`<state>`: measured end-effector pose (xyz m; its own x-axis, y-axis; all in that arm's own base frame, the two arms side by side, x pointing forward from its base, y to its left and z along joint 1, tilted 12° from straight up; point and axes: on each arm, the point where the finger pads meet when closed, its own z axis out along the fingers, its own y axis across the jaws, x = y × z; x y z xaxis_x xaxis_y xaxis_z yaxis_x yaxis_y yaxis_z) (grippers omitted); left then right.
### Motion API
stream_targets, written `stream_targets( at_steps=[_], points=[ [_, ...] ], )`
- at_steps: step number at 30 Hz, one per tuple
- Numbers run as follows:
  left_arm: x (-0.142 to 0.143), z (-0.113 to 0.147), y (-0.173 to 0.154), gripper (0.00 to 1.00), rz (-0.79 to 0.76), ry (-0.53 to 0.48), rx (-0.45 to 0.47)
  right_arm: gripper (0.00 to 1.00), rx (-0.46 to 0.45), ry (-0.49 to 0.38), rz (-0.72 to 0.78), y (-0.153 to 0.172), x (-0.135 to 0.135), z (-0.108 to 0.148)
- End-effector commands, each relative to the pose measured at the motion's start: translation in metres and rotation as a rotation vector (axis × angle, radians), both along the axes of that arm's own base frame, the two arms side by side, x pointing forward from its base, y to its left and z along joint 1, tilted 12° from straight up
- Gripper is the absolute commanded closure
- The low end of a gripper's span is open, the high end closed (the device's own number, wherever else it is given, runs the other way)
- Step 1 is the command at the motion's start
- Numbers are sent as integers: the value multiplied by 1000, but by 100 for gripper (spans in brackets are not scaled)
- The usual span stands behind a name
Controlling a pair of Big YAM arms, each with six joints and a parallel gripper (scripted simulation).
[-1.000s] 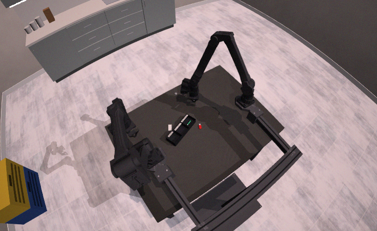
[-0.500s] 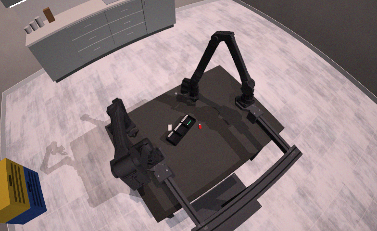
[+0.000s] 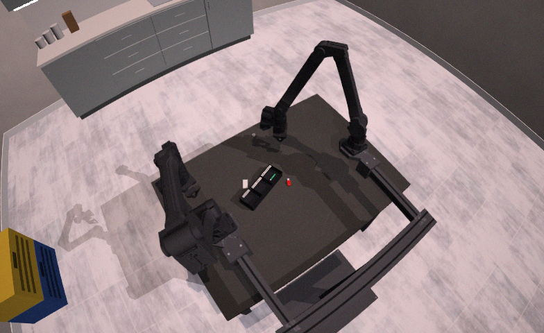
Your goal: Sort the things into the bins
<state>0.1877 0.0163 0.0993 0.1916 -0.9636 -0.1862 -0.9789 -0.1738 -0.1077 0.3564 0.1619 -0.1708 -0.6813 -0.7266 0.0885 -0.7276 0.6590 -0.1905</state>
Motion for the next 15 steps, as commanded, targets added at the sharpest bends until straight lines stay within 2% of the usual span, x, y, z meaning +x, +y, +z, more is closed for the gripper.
stream_targets(
  at_steps=[1,3,5,13,15],
  points=[
    [3,1,1,0,-6,-17,-3,89,3,-6,0,7,-2,15],
    [3,1,1,0,-6,-17,-3,89,5,-10,-14,4,2,20],
    [3,1,1,0,-6,-17,-3,89,-13,21,-23,-5,-6,5],
    [3,1,1,0,-6,-17,-3,89,-2,3,-16,0,0,6],
    [3,1,1,0,-6,-17,-3,89,11,-20,-14,7,7,24]
  ],
)
